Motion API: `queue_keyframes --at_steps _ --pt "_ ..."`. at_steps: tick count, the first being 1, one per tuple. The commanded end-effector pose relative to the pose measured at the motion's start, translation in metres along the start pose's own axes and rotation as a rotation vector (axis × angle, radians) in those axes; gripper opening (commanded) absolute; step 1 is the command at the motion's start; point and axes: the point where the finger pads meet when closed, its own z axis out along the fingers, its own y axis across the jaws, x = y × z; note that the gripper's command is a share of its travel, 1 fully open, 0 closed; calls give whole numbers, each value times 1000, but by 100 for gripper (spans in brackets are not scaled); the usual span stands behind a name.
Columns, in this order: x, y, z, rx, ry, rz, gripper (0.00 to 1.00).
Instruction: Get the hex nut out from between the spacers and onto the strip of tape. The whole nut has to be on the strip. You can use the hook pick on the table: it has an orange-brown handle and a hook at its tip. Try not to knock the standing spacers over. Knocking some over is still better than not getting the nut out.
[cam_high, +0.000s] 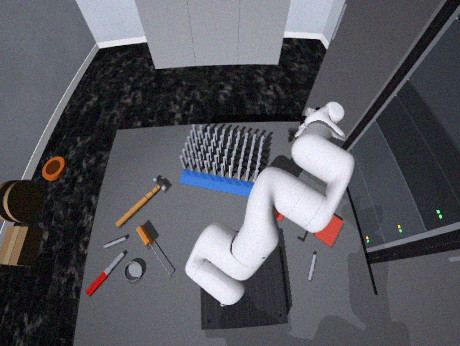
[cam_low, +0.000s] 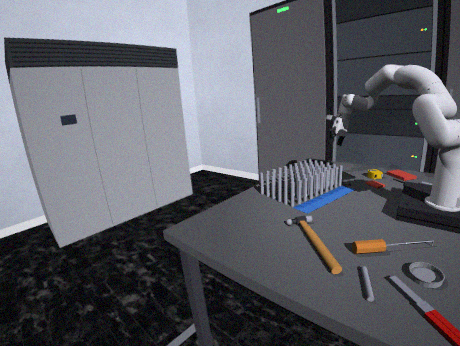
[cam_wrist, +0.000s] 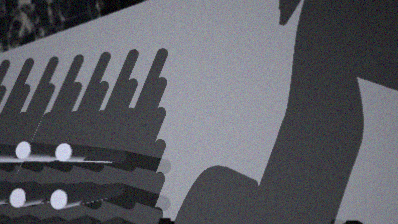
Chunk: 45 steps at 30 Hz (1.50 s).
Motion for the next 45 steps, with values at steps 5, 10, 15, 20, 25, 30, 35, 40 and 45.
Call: queue_keyframes --at_steps 5,10,15,20,25,30,35,40,45 --pt "2 0 -2 -2 4 -1 100" --pt "2 0 -2 -2 4 -1 100" --pt "2 0 -2 -2 4 -1 100" --pt "3 -16 1 8 -1 -9 100" --pt "-2 -97 16 74 -52 -91 100" --pt "-11 -169 27 93 -77 -132 100" --pt "-28 -233 35 110 -107 -182 100" --pt "-38 -278 40 110 -107 -182 100" --pt "-67 -339 46 120 -139 -242 100"
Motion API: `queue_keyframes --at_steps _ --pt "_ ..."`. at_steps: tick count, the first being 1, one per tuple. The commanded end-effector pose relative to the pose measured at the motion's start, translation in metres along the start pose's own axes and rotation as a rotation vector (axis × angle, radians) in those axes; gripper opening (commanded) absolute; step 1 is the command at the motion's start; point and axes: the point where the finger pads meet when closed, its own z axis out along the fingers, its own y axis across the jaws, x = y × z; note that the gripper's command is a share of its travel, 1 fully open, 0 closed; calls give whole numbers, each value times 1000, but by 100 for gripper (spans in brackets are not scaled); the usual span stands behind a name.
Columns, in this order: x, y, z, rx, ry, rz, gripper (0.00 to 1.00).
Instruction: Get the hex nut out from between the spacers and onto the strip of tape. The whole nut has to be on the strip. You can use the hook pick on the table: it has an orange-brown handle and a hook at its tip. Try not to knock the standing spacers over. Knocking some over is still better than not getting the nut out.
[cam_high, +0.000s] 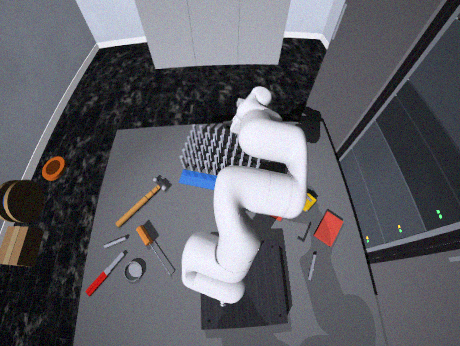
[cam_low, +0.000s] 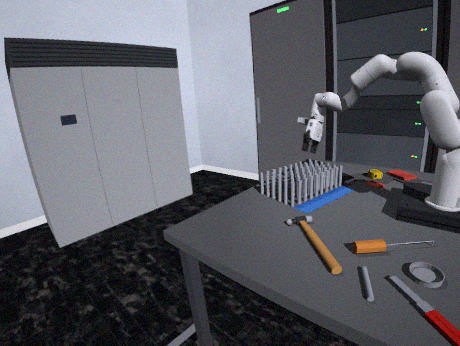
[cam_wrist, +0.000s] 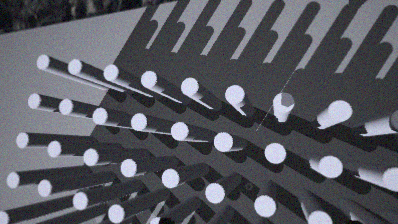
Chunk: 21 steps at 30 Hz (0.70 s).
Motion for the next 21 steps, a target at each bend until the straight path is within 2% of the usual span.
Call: queue_keyframes --at_steps 1,11,12,13,15,19,20,21 --pt "-11 -66 13 7 -20 -49 100" --pt "-11 -66 13 7 -20 -49 100" --pt "-35 -127 27 9 -57 -115 100" --pt "-40 -126 27 2 -94 -187 100" --pt "-45 -135 29 2 -94 -187 100" --pt "-71 -191 41 2 -94 -187 100" --pt "-76 -202 44 2 -94 -187 100" --pt "-76 -202 44 2 -94 -187 100"
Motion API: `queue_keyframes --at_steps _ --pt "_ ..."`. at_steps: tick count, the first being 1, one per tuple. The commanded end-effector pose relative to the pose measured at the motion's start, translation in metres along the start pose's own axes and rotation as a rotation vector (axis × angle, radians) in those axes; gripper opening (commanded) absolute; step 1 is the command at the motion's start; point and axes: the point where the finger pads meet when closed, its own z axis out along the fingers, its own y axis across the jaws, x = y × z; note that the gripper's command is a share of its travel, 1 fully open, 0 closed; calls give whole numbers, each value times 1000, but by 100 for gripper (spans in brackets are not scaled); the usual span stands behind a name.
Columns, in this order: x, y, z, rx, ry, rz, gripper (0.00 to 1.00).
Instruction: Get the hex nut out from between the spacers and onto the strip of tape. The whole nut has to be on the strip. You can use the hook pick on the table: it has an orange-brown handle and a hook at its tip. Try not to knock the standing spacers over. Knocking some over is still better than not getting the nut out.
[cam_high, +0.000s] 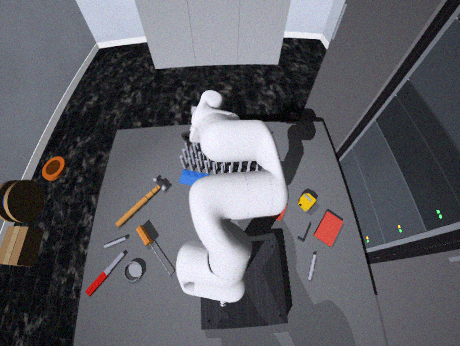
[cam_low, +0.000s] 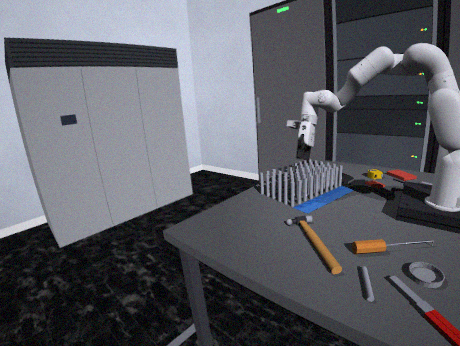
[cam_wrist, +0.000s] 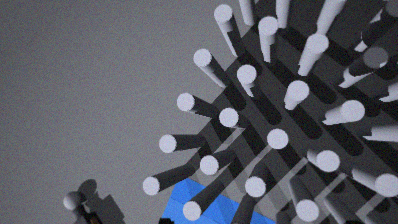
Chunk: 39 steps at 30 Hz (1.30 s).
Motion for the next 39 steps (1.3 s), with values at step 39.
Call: queue_keyframes --at_steps 39 --pt "-171 -238 71 -110 -106 -298 100"
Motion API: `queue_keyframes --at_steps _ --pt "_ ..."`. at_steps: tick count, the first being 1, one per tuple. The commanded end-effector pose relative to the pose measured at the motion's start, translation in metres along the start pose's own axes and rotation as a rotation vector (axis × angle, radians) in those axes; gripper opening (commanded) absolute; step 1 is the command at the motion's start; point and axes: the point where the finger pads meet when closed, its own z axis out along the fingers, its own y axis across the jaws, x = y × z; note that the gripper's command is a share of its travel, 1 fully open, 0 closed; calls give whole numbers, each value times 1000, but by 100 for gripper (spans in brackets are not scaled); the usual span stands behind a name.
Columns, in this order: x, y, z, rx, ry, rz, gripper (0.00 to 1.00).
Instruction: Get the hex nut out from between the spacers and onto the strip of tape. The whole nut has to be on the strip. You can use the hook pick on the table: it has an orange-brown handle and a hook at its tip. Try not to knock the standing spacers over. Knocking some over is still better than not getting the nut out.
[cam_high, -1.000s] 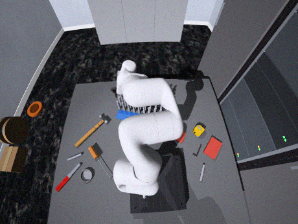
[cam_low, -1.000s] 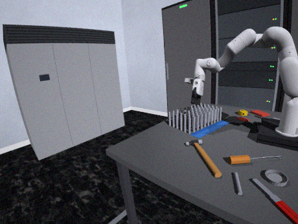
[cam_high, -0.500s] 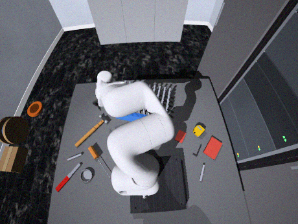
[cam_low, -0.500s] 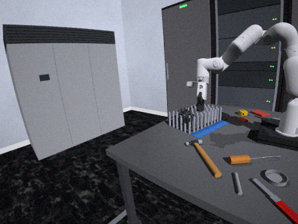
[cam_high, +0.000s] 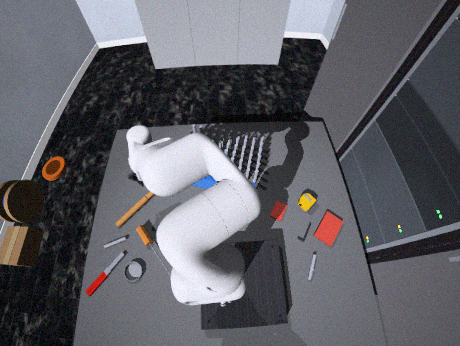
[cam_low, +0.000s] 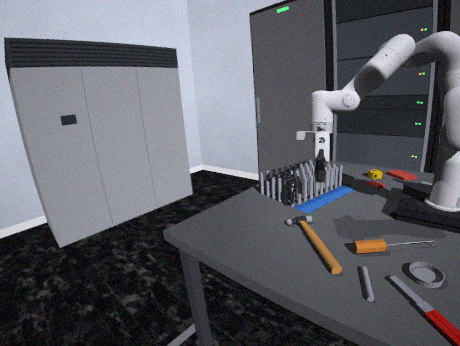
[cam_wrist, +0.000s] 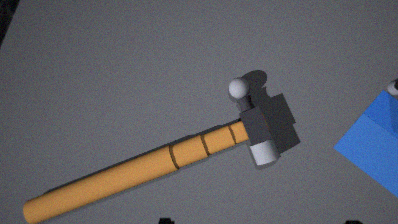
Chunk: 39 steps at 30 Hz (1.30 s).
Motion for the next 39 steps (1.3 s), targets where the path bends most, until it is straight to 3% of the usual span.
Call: queue_keyframes --at_steps 1,15,16,17,20,32,34,39 --pt "-27 -46 10 -16 -3 -20 100" --pt "-27 -46 10 -16 -3 -20 100" --pt "-59 -79 23 -51 -18 -80 100" --pt "-76 -91 30 -84 -28 -132 100" --pt "-88 -102 35 -84 -28 -132 100" --pt "-88 -102 35 -84 -28 -132 100" --pt "-132 -126 51 -135 -37 -204 100" --pt "-132 -126 51 -135 -37 -204 100"
